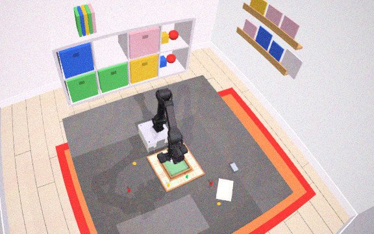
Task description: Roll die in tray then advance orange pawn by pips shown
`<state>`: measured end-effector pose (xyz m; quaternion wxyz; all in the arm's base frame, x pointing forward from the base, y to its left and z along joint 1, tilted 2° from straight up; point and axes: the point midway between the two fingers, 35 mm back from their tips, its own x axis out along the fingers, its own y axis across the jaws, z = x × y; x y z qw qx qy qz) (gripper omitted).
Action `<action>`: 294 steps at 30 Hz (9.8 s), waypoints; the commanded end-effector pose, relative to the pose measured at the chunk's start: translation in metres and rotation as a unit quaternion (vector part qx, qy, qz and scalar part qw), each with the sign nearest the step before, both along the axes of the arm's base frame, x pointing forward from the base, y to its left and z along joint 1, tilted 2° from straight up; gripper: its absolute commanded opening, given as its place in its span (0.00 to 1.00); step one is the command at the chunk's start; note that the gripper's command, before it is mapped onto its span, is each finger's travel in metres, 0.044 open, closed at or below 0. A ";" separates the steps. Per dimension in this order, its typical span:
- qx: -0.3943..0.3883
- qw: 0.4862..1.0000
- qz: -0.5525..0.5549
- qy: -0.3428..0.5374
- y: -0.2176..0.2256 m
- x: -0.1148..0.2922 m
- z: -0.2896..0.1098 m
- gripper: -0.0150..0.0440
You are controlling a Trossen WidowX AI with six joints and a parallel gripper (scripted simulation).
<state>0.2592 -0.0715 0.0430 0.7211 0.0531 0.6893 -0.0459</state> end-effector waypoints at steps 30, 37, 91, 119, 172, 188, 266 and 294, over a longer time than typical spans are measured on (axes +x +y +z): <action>-0.054 0.928 -0.010 -0.369 0.026 0.023 -0.026 0.25; -0.060 0.911 -0.010 -0.408 0.026 0.020 -0.025 0.25; -0.024 0.987 -0.007 -0.162 0.031 0.001 0.030 1.00; 0.000 0.997 0.082 0.002 0.114 -0.094 -0.022 0.59; 0.000 0.997 0.082 0.002 0.115 -0.089 -0.071 0.25; 0.000 0.997 0.082 0.001 0.113 -0.086 0.027 0.25; -0.006 0.997 0.082 0.004 -0.024 -0.108 -0.073 0.25; -0.006 0.998 0.069 0.003 -0.016 -0.103 -0.015 1.00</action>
